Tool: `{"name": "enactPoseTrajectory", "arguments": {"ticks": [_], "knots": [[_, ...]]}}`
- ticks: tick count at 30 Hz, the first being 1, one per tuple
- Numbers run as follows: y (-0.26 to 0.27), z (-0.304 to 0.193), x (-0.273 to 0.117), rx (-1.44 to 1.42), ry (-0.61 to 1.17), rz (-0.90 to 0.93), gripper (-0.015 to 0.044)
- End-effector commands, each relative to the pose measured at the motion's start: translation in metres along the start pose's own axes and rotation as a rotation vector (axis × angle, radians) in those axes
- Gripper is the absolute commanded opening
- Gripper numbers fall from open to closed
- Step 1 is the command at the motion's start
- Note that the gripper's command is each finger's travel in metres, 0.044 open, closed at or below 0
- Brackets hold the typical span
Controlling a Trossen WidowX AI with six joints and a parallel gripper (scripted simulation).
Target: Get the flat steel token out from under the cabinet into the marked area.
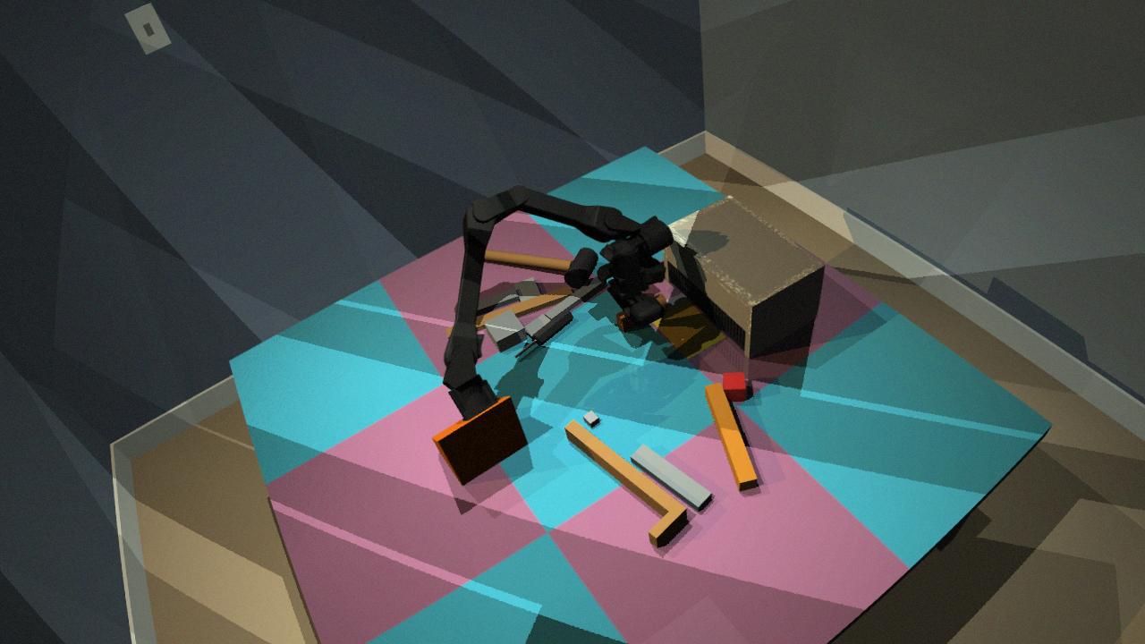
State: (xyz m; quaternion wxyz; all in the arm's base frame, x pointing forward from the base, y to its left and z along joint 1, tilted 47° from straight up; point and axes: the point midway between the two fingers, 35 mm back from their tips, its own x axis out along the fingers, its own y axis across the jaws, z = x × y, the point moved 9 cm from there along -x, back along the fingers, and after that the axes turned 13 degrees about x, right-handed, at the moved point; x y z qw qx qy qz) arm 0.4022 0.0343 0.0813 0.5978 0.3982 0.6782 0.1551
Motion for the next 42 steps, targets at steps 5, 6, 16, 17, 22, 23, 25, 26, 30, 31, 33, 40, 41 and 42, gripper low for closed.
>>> {"name": "enactPoseTrajectory", "arguments": {"ticks": [5, 6, 16, 17, 22, 23, 25, 26, 30, 31, 33, 40, 41, 42], "knots": [[0.002, 0.007, 0.0, -0.005, -0.001, 0.002, 0.0], [0.001, 0.007, 0.0, -0.005, -0.001, 0.002, 0.0], [-0.012, 0.012, 0.001, -0.005, -0.002, 0.002, 0.0], [-0.013, 0.012, 0.001, -0.005, -0.002, 0.002, 0.0], [-0.018, 0.013, 0.001, -0.005, -0.002, 0.002, 0.0], [-0.019, 0.014, 0.001, -0.005, -0.002, 0.002, 0.0], [-0.022, 0.014, 0.001, -0.005, -0.002, 0.001, 0.0], [-0.023, 0.014, 0.001, -0.005, -0.002, 0.001, 0.0], [-0.027, 0.015, 0.002, -0.005, -0.002, 0.001, 0.0], [-0.028, 0.015, 0.002, -0.005, -0.002, 0.001, 0.0], [-0.03, 0.016, 0.002, -0.005, -0.002, 0.001, 0.0], [-0.037, 0.018, 0.002, -0.005, -0.002, 0.001, 0.0], [-0.039, 0.018, 0.002, -0.005, -0.002, 0.001, 0.0], [-0.04, 0.018, 0.002, -0.005, -0.002, 0.001, 0.0]]}}
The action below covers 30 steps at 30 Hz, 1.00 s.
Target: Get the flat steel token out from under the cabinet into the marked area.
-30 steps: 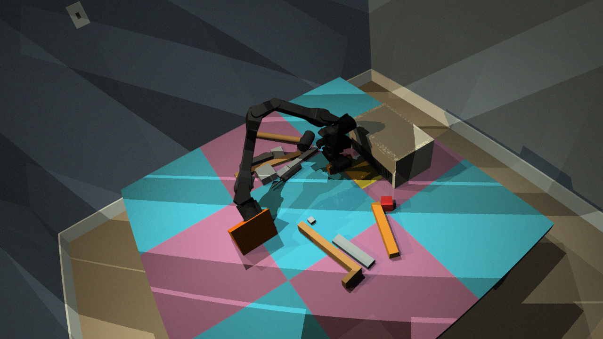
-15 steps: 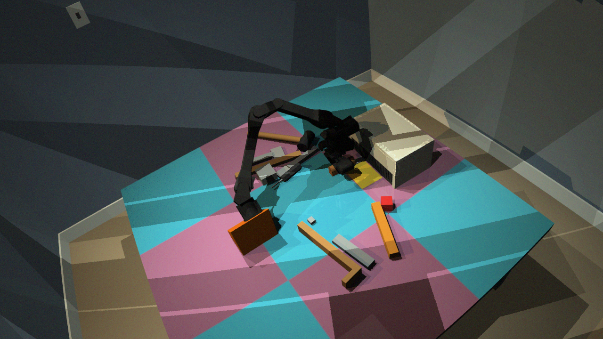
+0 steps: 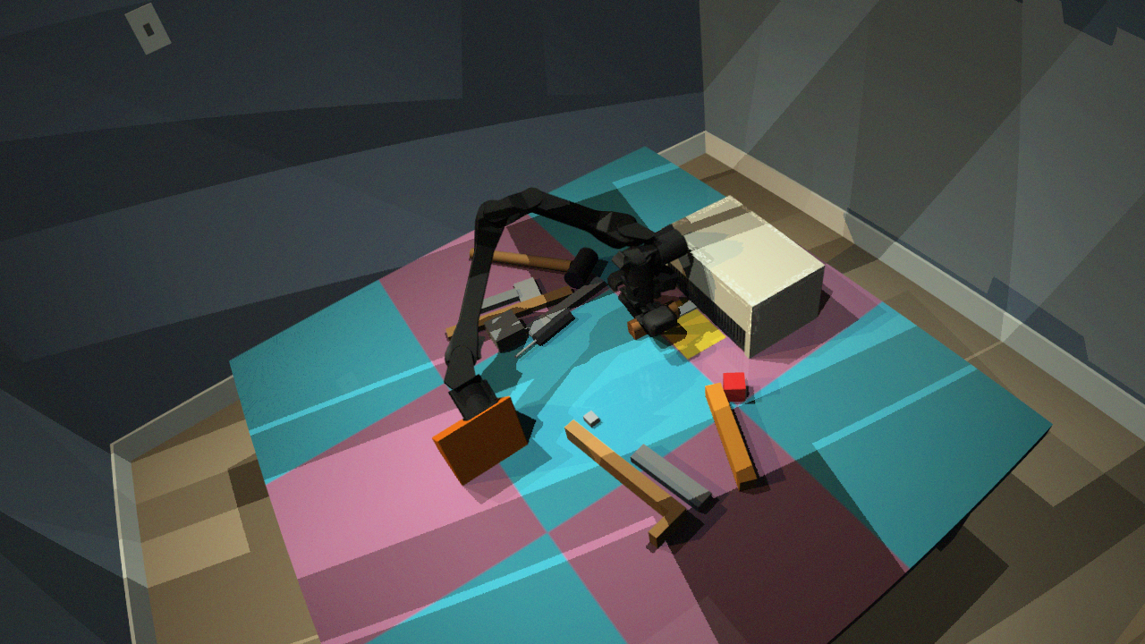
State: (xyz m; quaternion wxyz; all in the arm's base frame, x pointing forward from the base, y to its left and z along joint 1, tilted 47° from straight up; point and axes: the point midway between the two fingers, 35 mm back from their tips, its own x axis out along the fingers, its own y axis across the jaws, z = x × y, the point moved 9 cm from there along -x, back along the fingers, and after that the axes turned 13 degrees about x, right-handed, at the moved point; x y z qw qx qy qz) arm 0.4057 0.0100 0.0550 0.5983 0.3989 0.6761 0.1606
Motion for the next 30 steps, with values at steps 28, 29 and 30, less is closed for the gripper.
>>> {"name": "enactPoseTrajectory", "arguments": {"ticks": [28, 29, 30], "knots": [[-0.016, -0.007, 0.001, 0.003, -0.002, -0.009, 0.0], [-0.017, -0.008, 0.001, 0.003, -0.002, -0.009, 0.0], [-0.017, -0.009, 0.001, 0.003, -0.002, -0.009, 0.0]]}}
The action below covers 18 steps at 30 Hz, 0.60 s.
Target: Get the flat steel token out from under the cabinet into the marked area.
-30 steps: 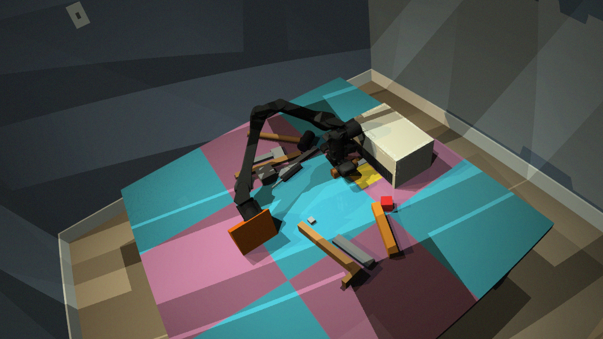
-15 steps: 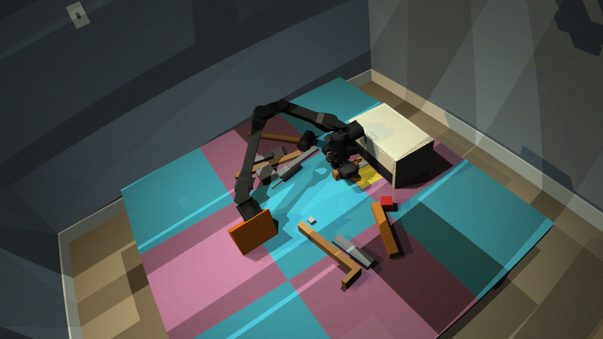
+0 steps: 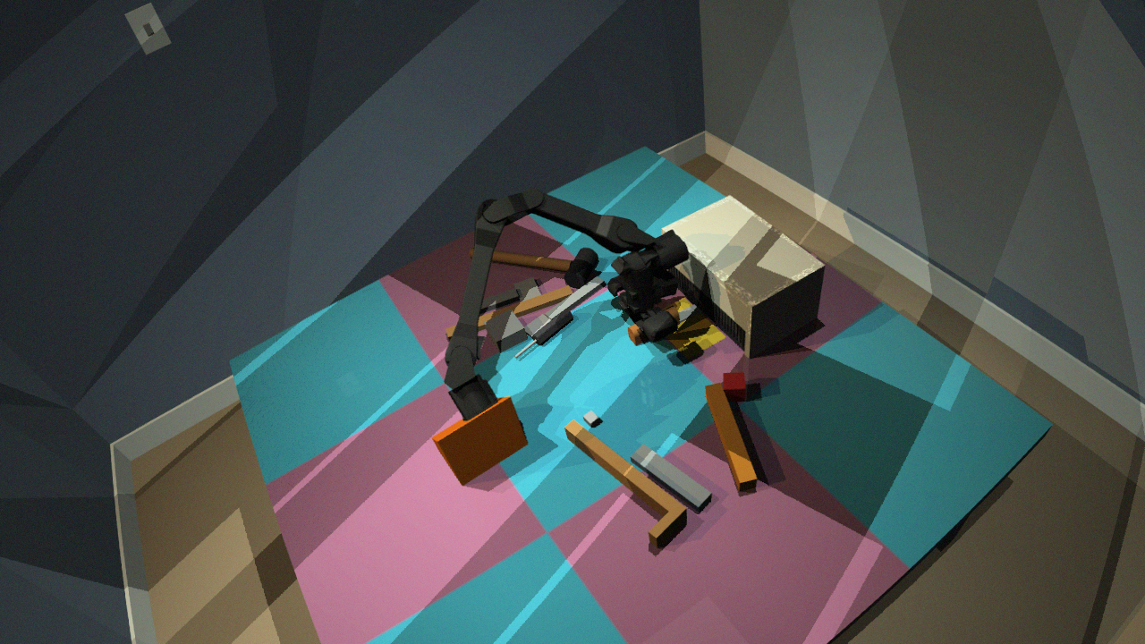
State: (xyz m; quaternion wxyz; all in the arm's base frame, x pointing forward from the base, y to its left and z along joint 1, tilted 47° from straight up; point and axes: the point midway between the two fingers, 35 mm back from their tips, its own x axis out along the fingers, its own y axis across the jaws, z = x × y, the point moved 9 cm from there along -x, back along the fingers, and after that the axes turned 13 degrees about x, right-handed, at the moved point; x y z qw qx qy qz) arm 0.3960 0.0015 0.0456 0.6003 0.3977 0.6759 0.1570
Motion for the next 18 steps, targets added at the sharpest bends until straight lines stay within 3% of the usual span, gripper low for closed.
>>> {"name": "enactPoseTrajectory", "arguments": {"ticks": [1, 18], "knots": [[-0.002, -0.005, 0.001, 0.001, 0.003, -0.002, 0.0], [-0.005, -0.02, 0.001, 0.002, 0.004, -0.003, 0.0]]}}
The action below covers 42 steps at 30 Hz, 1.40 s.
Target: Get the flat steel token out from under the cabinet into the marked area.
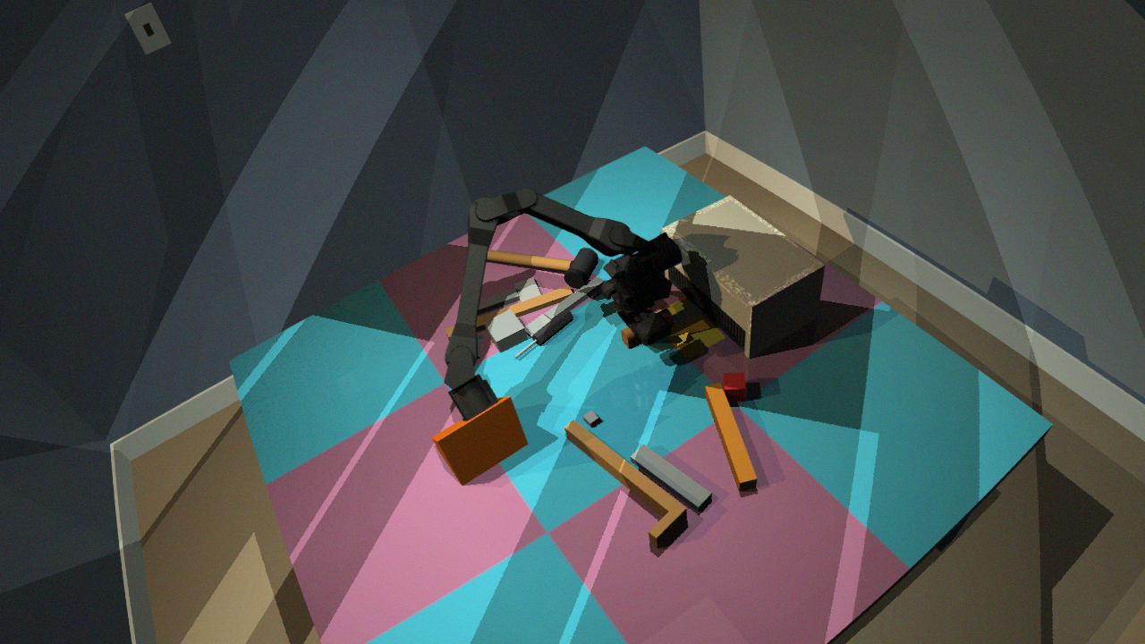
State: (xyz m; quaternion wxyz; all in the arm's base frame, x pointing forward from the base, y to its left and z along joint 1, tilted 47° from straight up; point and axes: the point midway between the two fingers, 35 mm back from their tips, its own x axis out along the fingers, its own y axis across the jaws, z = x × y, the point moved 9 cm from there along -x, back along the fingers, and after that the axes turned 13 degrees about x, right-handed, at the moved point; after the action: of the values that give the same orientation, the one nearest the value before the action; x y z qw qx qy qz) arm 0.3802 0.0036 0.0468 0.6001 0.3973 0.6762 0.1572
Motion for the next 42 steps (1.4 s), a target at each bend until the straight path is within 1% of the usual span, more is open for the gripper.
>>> {"name": "enactPoseTrajectory", "arguments": {"ticks": [1, 42], "knots": [[-0.002, -0.005, 0.001, 0.002, 0.003, -0.002, 0.0], [-0.009, -0.044, 0.001, 0.004, 0.005, -0.002, 0.0]]}}
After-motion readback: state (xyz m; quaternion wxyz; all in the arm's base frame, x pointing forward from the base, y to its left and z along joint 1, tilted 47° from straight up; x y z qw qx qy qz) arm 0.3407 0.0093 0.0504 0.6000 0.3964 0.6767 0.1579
